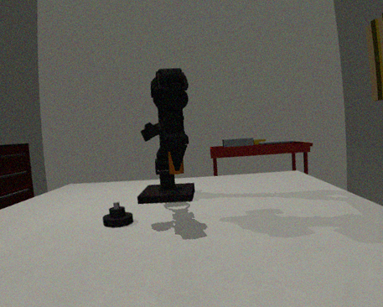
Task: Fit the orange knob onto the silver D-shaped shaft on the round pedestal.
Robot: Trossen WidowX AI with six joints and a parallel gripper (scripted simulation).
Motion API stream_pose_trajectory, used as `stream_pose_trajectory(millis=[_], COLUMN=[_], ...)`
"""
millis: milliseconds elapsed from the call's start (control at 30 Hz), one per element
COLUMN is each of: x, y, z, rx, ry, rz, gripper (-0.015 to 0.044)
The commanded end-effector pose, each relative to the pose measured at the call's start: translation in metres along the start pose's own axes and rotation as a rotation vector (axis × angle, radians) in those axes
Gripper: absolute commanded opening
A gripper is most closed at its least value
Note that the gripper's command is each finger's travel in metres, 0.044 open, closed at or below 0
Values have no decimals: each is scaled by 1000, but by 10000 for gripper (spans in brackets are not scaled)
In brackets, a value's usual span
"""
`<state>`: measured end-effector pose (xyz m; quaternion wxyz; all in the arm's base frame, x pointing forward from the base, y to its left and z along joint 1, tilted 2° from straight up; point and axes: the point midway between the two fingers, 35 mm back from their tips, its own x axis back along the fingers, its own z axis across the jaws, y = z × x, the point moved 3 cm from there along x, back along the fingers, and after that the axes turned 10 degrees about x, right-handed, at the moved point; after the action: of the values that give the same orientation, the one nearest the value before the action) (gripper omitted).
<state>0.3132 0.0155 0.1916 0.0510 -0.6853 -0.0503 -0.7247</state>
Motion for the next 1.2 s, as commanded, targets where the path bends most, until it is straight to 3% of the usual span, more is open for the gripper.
stream_pose_trajectory(millis=[0,267,1167], x=[12,14,52], y=[1,-2,-25], z=[-2,-6,-45], rx=[6,3,5], ry=[12,59,495], rz=[-5,-12,-96], gripper=[0,0,0])
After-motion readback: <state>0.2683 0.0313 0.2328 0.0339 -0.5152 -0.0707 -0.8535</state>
